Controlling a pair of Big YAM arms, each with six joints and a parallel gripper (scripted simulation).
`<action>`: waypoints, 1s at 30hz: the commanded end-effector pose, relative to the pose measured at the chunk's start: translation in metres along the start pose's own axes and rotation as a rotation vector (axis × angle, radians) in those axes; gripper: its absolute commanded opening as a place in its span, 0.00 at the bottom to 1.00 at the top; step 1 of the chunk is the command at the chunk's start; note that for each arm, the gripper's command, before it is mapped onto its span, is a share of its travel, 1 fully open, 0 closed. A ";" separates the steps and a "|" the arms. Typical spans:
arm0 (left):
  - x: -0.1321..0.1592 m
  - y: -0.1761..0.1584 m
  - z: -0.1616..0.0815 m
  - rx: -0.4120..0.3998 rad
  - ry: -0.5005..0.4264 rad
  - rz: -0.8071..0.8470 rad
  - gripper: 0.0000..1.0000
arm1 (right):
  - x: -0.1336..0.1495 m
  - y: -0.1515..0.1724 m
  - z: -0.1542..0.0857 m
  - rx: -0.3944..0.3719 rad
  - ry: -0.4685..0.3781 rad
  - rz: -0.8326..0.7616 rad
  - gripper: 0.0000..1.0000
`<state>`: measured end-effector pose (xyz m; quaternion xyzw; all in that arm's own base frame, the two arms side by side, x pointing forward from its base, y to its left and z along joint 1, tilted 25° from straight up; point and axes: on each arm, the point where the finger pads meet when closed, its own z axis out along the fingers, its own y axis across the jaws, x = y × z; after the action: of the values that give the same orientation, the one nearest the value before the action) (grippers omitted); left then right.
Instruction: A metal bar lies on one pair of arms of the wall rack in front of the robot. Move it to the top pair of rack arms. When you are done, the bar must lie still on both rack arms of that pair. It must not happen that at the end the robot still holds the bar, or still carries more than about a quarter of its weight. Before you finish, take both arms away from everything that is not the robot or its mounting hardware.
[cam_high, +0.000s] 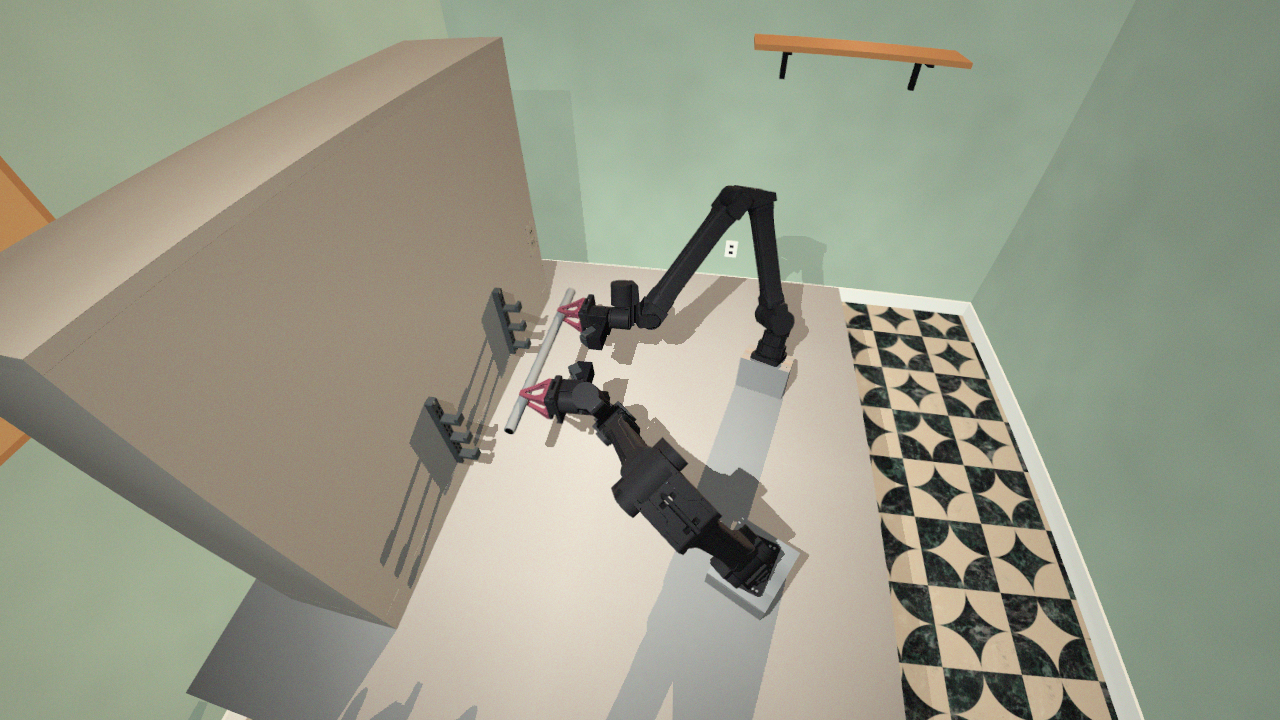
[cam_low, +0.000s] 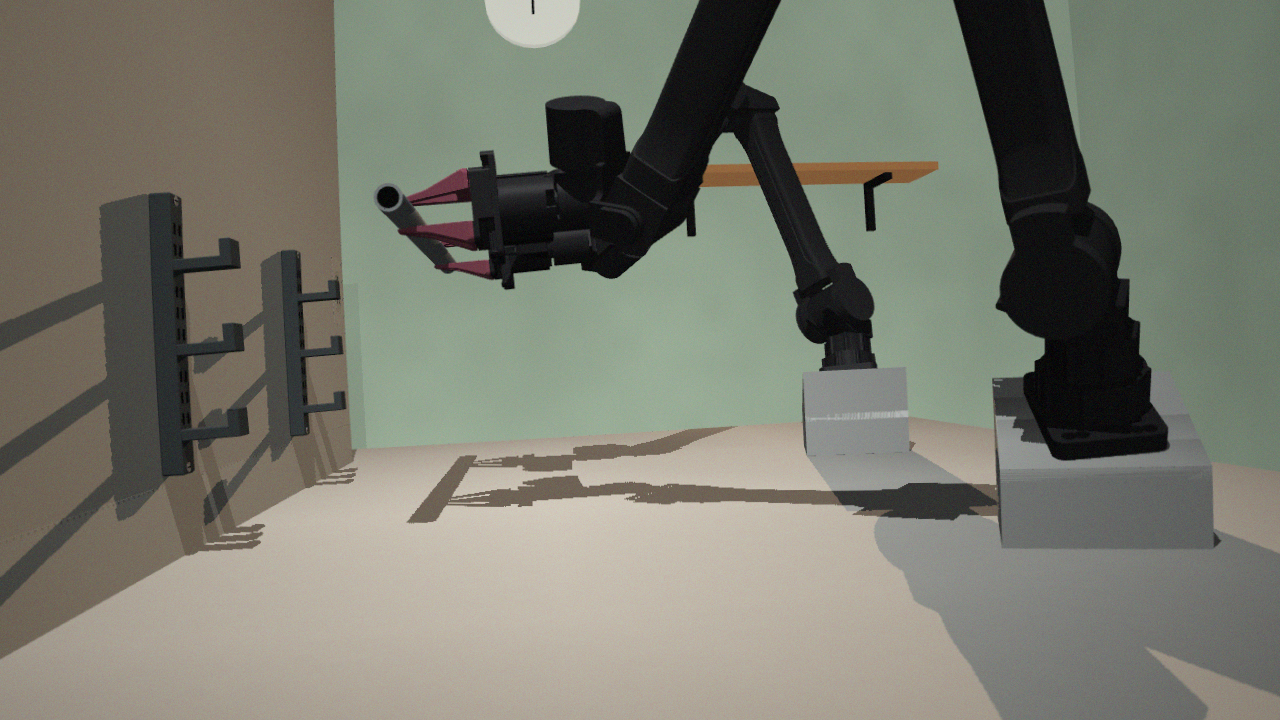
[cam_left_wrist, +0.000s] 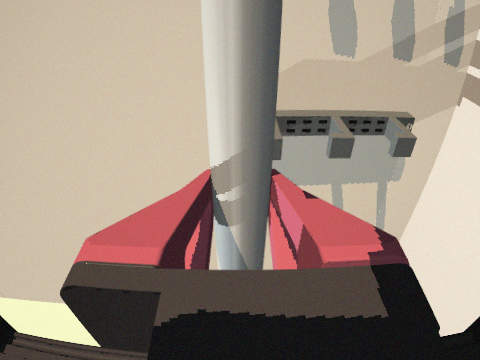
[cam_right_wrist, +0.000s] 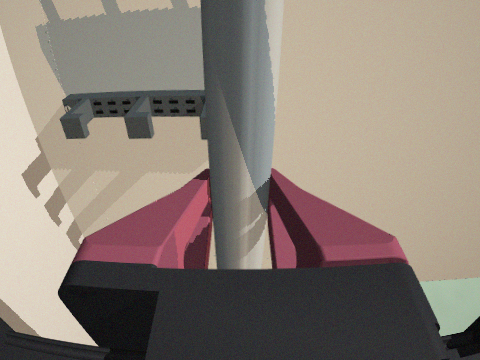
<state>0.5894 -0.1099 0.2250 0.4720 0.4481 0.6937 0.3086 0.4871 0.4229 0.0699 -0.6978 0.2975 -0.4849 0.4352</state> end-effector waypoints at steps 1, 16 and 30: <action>-0.003 0.052 0.022 -0.086 0.013 -0.035 0.00 | -0.010 -0.034 0.017 0.064 -0.014 0.007 0.00; -0.003 0.052 0.044 -0.086 0.013 -0.035 0.00 | -0.011 -0.036 0.039 0.064 -0.014 0.007 0.00; -0.003 0.052 0.064 -0.086 0.013 -0.035 0.00 | -0.012 -0.039 0.059 0.064 -0.014 0.007 0.00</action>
<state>0.6310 -0.0960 0.2317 0.4738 0.4453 0.6963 0.3039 0.5278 0.4374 0.0615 -0.6984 0.3013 -0.4837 0.4331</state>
